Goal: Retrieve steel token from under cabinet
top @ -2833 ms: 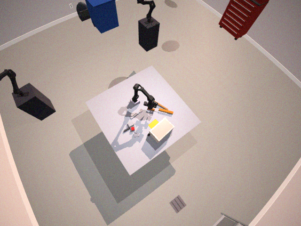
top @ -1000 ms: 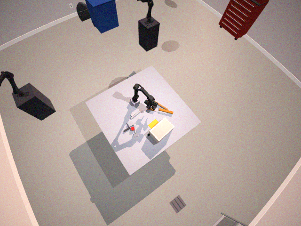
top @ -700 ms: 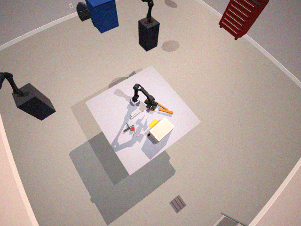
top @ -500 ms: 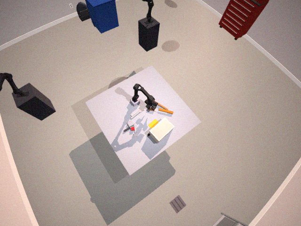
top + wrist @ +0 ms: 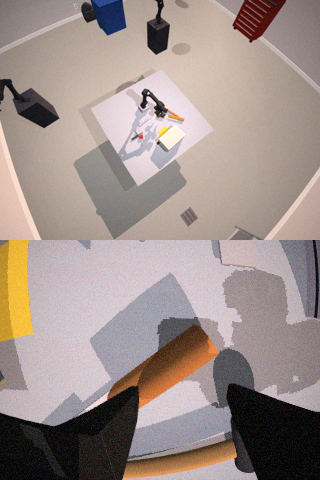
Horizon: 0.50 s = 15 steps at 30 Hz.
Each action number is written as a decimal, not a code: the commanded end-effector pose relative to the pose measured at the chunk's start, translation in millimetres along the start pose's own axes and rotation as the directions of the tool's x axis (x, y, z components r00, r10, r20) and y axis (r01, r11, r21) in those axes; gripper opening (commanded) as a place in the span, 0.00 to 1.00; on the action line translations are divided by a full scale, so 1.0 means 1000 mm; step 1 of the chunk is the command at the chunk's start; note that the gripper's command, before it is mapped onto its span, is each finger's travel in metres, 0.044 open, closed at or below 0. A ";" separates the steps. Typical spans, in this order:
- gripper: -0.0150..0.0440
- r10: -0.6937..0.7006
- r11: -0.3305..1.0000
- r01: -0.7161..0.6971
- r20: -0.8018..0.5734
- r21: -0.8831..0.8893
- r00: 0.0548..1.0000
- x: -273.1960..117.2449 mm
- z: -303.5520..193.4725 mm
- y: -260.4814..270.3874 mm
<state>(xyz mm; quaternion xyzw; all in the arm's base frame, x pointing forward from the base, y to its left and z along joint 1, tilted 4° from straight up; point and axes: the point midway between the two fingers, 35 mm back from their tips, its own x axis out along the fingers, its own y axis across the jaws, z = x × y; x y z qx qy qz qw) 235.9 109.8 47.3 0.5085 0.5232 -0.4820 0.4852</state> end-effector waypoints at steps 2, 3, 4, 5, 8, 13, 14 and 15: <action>0.71 -0.003 0.999 0.003 0.001 0.043 1.000 0.000 0.000 0.000; 0.71 -0.003 0.999 0.003 0.001 0.051 1.000 0.000 0.000 0.000; 0.71 -0.003 0.998 0.003 0.001 0.059 1.000 0.000 0.000 0.000; 0.71 -0.003 0.998 0.003 0.001 0.067 1.000 0.000 0.000 0.000; 0.71 -0.003 0.996 0.003 0.001 0.090 1.000 0.000 0.000 0.000; 0.71 -0.003 0.992 0.003 0.001 0.130 1.000 0.000 0.000 0.000; 0.71 -0.003 0.990 0.003 0.001 0.138 1.000 0.000 0.000 0.000; 0.71 -0.003 0.989 0.003 0.001 0.146 1.000 0.000 0.000 0.000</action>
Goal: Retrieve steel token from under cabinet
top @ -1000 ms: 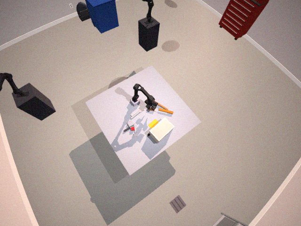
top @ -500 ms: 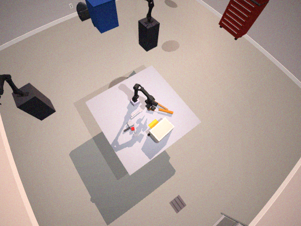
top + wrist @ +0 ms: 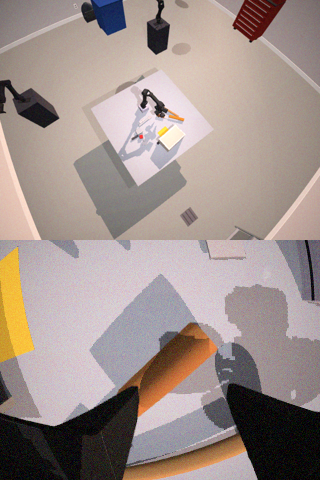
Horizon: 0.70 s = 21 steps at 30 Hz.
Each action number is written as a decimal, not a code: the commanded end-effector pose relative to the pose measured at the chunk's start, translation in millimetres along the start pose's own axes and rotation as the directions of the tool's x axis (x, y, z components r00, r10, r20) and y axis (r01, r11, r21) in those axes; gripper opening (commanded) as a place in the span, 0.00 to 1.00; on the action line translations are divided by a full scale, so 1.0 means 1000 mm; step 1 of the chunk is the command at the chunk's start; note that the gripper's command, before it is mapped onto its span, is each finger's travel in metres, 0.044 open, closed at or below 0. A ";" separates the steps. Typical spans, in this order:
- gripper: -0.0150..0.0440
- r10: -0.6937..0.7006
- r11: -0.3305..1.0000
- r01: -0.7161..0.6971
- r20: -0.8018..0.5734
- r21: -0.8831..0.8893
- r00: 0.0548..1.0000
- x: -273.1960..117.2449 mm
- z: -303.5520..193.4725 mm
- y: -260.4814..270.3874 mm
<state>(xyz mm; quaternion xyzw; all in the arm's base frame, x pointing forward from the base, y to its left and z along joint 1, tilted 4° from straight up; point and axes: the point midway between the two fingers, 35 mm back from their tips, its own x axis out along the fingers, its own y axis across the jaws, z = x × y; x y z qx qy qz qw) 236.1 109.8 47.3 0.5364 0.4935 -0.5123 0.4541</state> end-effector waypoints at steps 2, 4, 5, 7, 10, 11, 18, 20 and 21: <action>0.71 -0.003 0.999 0.003 0.001 0.043 1.000 0.000 0.000 0.000; 0.71 -0.003 0.998 0.003 0.001 0.059 1.000 0.000 0.000 0.000; 0.71 -0.003 0.998 0.003 0.001 0.067 1.000 0.000 0.000 0.000; 0.71 -0.003 0.997 0.003 0.001 0.083 1.000 0.000 0.000 0.000; 0.71 -0.003 0.994 0.003 0.001 0.107 1.000 0.000 0.000 0.000; 0.71 -0.003 0.993 0.003 0.001 0.114 1.000 0.000 0.000 0.000; 0.71 -0.003 0.986 0.003 0.001 0.169 1.000 0.000 0.000 0.000; 0.71 -0.003 0.983 0.003 0.001 0.185 1.000 0.000 0.000 0.000; 0.71 -0.003 0.981 0.003 0.001 0.193 1.000 0.000 0.000 0.000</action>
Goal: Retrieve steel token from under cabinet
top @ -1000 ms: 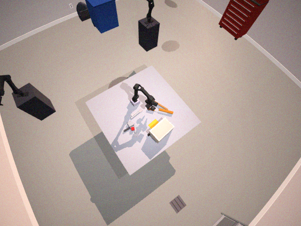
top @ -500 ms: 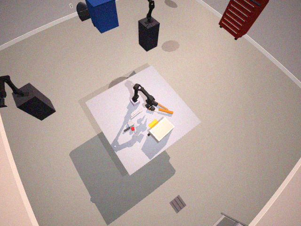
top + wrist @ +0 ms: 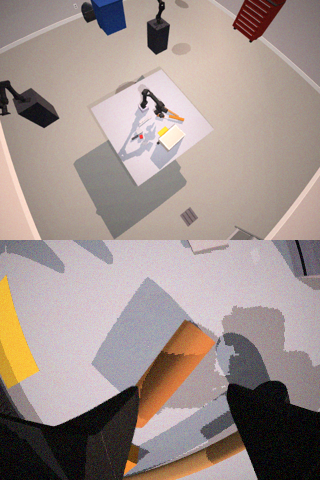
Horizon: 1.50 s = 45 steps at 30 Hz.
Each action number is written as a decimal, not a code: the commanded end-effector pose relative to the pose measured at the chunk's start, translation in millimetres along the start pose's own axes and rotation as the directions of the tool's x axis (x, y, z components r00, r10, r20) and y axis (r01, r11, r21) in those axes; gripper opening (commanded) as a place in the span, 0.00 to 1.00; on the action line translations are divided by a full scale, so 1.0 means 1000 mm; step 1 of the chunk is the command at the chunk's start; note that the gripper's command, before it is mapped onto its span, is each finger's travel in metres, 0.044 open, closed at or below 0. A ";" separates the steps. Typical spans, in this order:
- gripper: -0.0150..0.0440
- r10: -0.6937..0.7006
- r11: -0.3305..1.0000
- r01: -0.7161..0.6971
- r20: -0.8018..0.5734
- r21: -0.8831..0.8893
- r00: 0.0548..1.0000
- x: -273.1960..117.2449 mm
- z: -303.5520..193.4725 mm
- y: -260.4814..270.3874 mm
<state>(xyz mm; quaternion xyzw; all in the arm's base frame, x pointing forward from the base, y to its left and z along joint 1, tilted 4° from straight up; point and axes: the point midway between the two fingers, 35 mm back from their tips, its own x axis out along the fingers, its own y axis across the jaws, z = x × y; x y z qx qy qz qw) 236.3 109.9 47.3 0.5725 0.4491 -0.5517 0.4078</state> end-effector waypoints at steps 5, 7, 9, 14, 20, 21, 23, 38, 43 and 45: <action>0.71 -0.003 0.998 0.003 0.002 0.067 1.000 0.000 0.000 0.000; 0.71 -0.003 0.997 0.003 0.002 0.083 1.000 0.000 0.000 0.000; 0.71 -0.003 0.995 0.003 0.002 0.098 1.000 0.000 0.000 0.000; 0.71 -0.003 0.990 0.003 0.002 0.138 1.000 0.000 0.000 0.000; 0.71 -0.003 0.983 0.003 0.002 0.185 1.000 0.000 0.000 0.000; 0.71 -0.003 0.981 0.003 0.002 0.193 1.000 0.000 0.000 0.000; 0.71 -0.003 0.978 0.003 0.002 0.208 1.000 0.000 0.000 0.000; 0.71 -0.003 0.946 0.002 0.002 0.323 1.000 0.000 0.000 0.000; 0.71 -0.003 0.933 0.002 0.002 0.360 1.000 0.000 0.000 0.000; 0.71 -0.003 0.927 0.002 0.002 0.375 1.000 0.000 0.000 0.000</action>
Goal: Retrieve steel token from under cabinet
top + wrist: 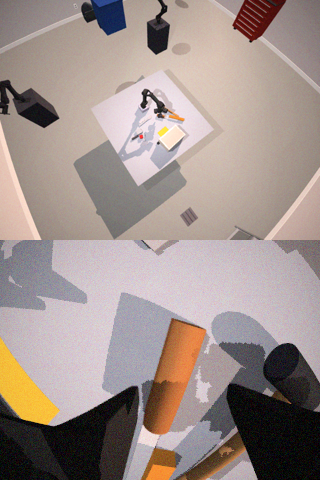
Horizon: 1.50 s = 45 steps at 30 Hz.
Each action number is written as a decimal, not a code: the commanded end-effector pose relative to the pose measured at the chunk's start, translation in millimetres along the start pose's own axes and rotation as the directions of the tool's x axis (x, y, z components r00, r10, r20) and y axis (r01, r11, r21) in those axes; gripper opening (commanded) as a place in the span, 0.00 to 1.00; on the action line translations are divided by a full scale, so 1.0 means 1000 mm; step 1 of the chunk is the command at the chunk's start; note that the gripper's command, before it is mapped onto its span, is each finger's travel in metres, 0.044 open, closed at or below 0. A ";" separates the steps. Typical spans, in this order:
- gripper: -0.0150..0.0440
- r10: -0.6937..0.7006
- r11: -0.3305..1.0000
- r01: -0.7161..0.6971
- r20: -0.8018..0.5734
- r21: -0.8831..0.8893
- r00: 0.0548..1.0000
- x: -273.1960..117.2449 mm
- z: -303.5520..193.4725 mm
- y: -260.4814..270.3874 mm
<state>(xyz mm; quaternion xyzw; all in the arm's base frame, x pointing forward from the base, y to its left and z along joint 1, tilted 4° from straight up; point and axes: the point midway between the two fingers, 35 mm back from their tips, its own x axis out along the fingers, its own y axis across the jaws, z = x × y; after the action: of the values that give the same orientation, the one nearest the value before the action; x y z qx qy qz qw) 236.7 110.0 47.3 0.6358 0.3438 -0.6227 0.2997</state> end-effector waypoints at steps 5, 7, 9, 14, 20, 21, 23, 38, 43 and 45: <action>0.71 -0.003 0.998 0.002 0.002 0.067 1.000 0.000 0.000 0.000; 0.71 -0.003 0.997 0.002 0.002 0.083 1.000 0.000 0.000 0.000; 0.71 -0.003 0.995 0.002 0.002 0.098 1.000 0.000 0.000 0.000; 0.71 -0.003 0.990 0.002 0.002 0.138 1.000 0.000 0.000 0.000; 0.71 -0.003 0.983 0.002 0.002 0.184 1.000 0.000 0.000 0.000; 0.71 -0.003 0.981 0.002 0.002 0.192 1.000 0.000 0.000 0.000; 0.71 -0.003 0.978 0.002 0.002 0.208 1.000 0.000 0.000 0.000; 0.71 -0.003 0.959 0.002 0.003 0.284 1.000 0.025 0.004 -0.001; 0.71 -0.003 0.959 0.002 0.003 0.284 1.000 0.026 0.004 -0.001; 0.71 -0.003 0.959 0.002 0.003 0.284 1.000 0.027 0.004 -0.001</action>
<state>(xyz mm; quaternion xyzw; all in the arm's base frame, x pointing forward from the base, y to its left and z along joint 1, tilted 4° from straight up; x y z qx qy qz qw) 234.2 109.6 23.4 0.6721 0.2524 -0.6646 0.2073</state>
